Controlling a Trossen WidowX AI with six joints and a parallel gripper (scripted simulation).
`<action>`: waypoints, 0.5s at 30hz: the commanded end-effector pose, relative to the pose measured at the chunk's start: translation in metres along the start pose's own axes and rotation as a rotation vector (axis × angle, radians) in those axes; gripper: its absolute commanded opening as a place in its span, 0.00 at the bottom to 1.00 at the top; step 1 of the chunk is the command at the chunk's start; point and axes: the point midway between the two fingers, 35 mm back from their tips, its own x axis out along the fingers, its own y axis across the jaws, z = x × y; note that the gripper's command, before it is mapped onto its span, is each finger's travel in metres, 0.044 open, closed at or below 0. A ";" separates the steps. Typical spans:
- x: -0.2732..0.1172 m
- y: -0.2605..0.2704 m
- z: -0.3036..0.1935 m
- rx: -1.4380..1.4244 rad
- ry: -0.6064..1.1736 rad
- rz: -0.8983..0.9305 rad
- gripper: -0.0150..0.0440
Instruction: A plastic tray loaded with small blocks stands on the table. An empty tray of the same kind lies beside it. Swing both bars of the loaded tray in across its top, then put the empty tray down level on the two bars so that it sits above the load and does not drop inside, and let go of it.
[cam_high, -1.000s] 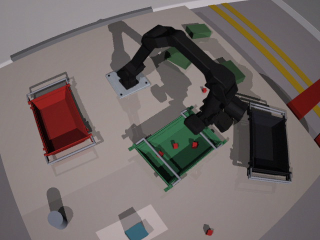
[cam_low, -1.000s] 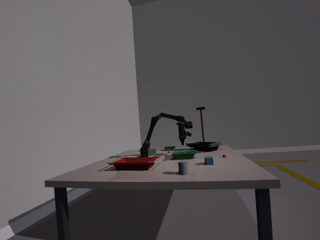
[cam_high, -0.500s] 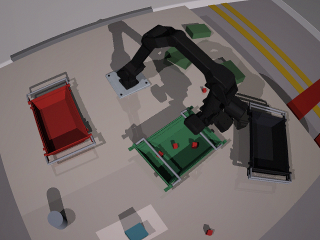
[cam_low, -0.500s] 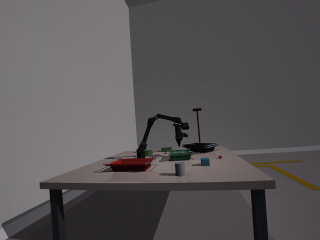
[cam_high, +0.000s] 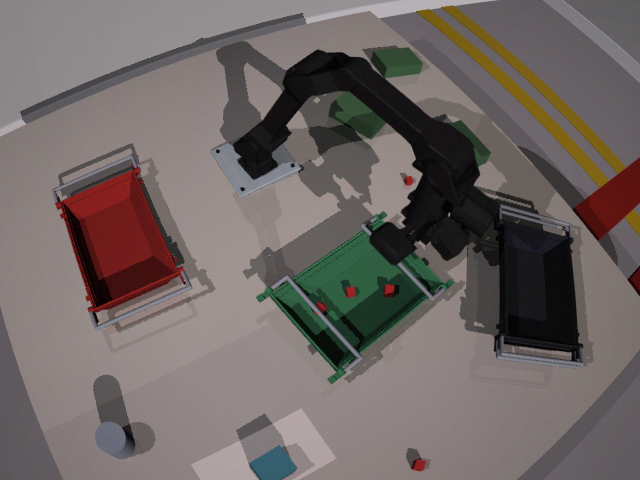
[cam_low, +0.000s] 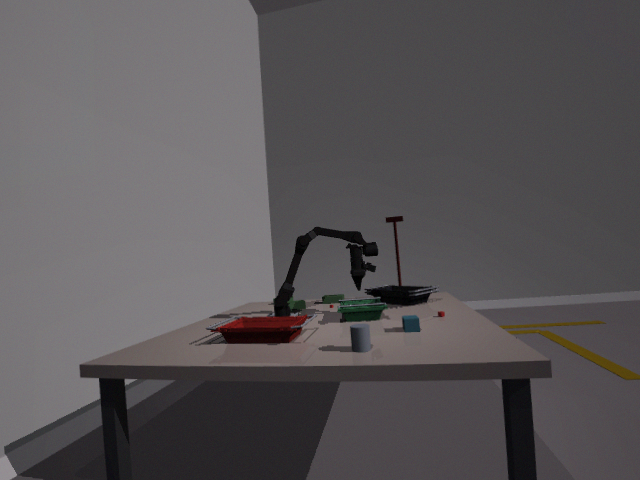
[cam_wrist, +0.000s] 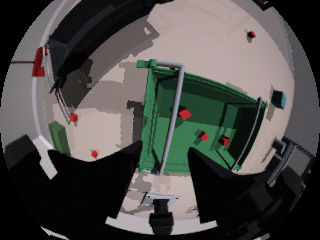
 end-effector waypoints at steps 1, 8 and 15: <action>-0.035 0.000 0.002 -0.001 -0.033 0.005 0.83; -0.033 -0.044 -0.001 0.008 -0.020 0.004 1.00; -0.026 -0.161 -0.037 0.052 -0.018 0.002 1.00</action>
